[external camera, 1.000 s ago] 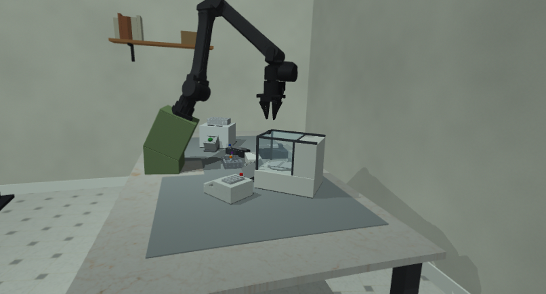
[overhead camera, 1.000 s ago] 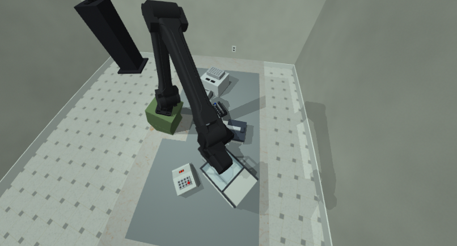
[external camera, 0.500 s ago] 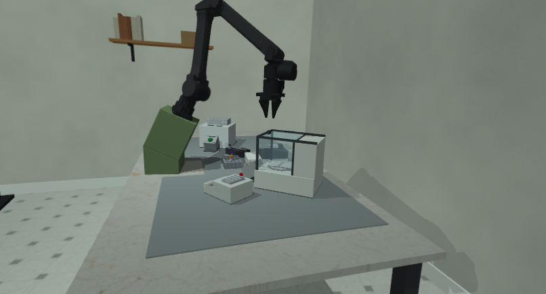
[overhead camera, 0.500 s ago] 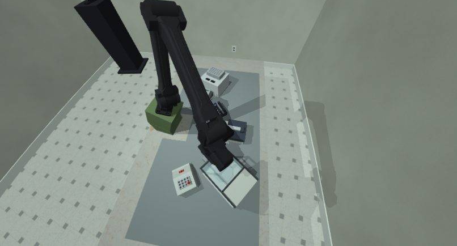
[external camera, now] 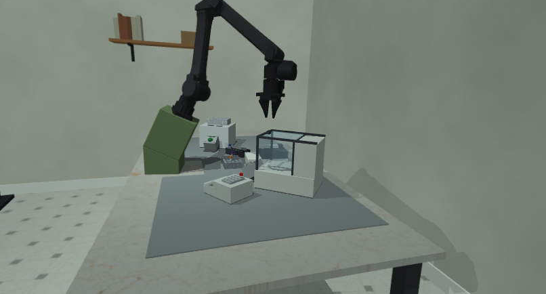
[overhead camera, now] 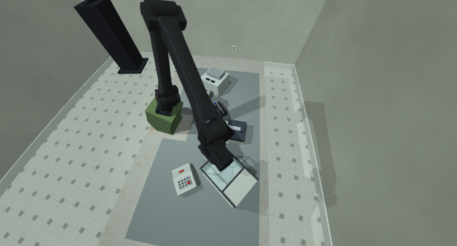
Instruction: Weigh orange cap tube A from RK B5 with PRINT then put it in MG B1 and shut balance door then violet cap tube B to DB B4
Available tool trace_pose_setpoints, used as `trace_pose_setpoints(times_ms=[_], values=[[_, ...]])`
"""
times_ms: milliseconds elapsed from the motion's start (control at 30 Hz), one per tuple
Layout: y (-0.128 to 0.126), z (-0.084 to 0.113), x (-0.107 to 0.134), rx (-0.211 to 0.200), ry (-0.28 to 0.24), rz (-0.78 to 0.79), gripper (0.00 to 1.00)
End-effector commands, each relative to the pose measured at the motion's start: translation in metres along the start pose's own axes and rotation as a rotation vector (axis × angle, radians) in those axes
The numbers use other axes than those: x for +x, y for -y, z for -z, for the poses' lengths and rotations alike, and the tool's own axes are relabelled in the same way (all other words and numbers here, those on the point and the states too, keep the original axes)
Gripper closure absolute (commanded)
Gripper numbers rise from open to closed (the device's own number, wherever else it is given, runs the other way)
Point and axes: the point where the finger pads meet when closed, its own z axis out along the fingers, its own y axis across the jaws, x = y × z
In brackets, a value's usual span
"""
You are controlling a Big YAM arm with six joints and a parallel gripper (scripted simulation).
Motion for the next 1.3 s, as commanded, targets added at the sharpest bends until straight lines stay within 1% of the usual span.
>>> trace_pose_setpoints(times_ms=[0, 800, 833, 867, 967, 1033, 1100, 1167, 1200, 1267], values=[[0.011, 0.010, -0.001, 0.029, -0.006, 0.008, 0.70], [0.011, 0.010, -0.001, 0.029, -0.006, 0.008, 0.70], [0.003, -0.001, -0.005, 0.013, -0.002, 0.008, 0.70], [0.001, -0.008, -0.003, -0.002, -0.001, 0.001, 0.70], [0.001, -0.014, -0.003, -0.004, 0.000, 0.001, 0.70], [0.005, -0.014, -0.003, 0.005, -0.001, 0.003, 0.70], [0.001, -0.020, -0.003, -0.004, 0.000, 0.000, 0.70], [0.001, -0.020, -0.003, -0.004, 0.000, 0.000, 0.70], [0.016, -0.012, -0.004, 0.027, -0.003, 0.013, 0.70], [0.003, -0.024, -0.003, 0.001, -0.001, 0.002, 0.70]])
